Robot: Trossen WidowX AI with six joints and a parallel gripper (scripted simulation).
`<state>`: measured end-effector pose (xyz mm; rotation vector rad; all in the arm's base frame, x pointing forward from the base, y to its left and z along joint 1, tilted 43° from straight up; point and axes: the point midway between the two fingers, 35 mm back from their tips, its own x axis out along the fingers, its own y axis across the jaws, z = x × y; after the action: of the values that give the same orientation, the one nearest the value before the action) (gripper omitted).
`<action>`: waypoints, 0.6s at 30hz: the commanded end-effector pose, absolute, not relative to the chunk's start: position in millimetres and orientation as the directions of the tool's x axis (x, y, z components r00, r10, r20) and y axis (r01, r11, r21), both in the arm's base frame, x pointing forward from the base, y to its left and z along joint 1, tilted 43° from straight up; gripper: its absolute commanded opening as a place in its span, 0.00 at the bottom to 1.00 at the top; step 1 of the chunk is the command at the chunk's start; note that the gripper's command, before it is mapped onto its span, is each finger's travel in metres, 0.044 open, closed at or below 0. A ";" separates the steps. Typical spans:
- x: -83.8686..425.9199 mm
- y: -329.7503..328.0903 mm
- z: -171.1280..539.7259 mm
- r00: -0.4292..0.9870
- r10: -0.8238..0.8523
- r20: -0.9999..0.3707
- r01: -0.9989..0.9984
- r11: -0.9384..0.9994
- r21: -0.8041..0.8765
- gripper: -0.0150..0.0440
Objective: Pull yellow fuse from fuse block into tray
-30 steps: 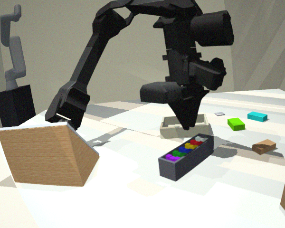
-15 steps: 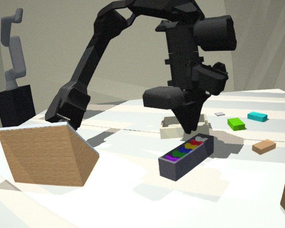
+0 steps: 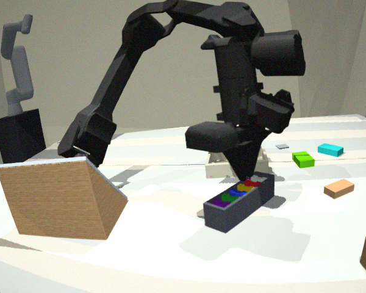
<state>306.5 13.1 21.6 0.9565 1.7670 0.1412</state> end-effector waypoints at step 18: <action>304.2 21.2 13.6 -0.112 0.662 -0.741 0.536 0.668 0.516 0.38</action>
<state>304.8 19.3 15.1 0.9566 1.7714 0.1423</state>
